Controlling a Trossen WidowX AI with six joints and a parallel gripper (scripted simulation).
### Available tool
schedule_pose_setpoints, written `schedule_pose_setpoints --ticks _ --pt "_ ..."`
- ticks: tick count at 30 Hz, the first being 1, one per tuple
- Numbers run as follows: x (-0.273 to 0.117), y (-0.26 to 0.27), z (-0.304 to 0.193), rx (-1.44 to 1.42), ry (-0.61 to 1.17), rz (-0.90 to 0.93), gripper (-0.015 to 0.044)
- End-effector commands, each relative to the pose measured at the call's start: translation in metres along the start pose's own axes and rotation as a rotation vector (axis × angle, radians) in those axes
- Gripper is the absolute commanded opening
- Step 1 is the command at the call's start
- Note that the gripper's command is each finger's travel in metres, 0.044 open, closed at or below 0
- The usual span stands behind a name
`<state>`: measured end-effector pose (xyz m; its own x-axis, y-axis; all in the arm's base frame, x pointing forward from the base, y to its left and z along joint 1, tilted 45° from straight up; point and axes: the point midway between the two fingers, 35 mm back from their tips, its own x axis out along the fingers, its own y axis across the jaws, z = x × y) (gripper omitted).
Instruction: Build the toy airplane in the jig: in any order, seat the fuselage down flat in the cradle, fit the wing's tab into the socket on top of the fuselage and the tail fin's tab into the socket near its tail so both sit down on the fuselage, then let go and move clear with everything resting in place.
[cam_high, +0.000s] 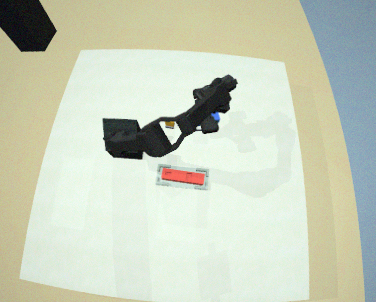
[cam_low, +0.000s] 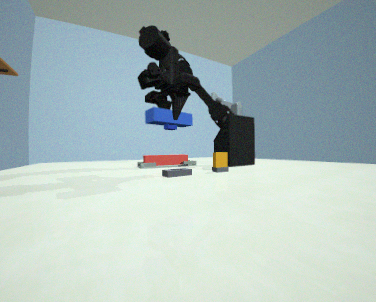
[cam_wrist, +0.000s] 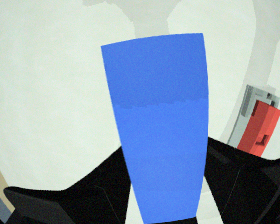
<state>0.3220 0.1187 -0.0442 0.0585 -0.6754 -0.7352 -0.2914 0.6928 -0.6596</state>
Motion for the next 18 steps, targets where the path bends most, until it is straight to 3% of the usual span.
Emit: schedule_pose_setpoints --ticks 1,18 --pt "0.001 -0.017 -0.002 -0.079 -0.005 0.001 0.0000" --pt "0.008 -0.072 -0.013 -0.373 -0.012 0.007 0.0000"
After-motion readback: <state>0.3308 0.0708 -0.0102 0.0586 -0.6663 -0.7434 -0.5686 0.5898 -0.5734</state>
